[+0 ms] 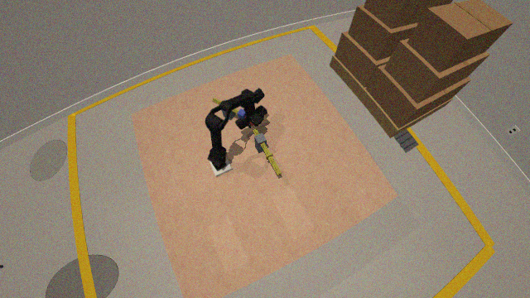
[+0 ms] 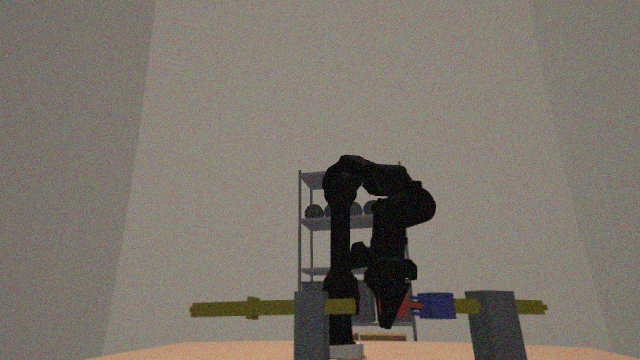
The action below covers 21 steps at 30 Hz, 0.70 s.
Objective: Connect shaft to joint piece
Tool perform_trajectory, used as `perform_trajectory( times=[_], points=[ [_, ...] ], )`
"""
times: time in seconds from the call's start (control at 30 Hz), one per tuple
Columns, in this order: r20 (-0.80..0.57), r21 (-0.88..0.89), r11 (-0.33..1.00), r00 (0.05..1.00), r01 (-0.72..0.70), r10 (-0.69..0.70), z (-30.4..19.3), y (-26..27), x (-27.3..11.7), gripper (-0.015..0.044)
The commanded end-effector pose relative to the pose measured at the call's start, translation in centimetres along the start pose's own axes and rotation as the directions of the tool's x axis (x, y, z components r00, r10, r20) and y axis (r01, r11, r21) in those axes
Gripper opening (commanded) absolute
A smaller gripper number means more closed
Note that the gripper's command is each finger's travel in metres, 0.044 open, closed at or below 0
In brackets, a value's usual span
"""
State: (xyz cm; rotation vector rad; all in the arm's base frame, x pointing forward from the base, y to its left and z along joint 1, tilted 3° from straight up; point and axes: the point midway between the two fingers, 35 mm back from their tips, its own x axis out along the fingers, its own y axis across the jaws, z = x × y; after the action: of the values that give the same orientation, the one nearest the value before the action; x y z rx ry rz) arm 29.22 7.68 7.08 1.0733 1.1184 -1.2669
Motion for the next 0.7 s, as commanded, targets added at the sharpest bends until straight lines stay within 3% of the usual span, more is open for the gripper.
perform_trajectory(
  times=[0.0, 0.3, 0.67],
  points=[
    [-0.037, 0.064, 0.998, 0.999, 0.007, -0.005, -0.04, -0.31, 0.18, 0.0],
    [-0.112, 0.191, 0.981, 0.994, 0.024, -0.003, -0.18, -0.93, 0.55, 0.0],
    [-0.112, 0.19, 0.981, 0.994, 0.023, -0.002, -0.19, -0.89, 0.52, 0.0]
  ],
)
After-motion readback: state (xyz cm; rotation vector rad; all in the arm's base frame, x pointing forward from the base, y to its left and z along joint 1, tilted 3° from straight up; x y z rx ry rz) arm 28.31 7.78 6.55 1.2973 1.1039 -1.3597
